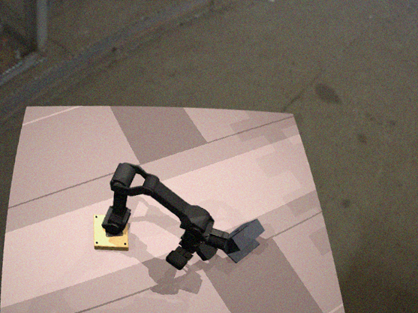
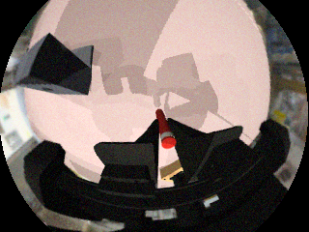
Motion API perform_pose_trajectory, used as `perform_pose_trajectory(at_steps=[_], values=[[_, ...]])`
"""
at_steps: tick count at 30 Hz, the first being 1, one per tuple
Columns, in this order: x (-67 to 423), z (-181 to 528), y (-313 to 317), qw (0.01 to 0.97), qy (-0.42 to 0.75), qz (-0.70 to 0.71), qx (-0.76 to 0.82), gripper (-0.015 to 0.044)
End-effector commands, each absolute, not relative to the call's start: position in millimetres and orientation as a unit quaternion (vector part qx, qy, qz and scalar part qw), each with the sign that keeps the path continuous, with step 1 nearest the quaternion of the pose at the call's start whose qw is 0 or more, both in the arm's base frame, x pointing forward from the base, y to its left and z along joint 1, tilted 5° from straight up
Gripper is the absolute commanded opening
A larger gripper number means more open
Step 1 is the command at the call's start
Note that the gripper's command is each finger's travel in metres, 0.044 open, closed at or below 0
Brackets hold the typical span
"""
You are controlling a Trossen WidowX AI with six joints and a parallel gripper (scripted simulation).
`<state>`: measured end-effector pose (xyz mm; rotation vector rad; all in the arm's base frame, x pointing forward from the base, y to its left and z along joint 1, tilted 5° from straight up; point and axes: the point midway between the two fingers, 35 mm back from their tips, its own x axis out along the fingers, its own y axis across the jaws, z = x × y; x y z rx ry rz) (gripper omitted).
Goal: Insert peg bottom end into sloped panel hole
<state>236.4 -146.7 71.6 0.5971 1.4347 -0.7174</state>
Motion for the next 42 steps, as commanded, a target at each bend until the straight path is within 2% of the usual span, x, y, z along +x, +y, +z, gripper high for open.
perform_pose_trajectory(at_steps=[1, 12, 42], values=[[239, 90, -147, 0.661, 0.627, -0.318, 0.263, 0.0], [237, 130, -141, 0.66, 0.628, -0.318, 0.262, 0.0], [255, 119, -132, 0.678, 0.667, -0.281, 0.126, 0.0]])
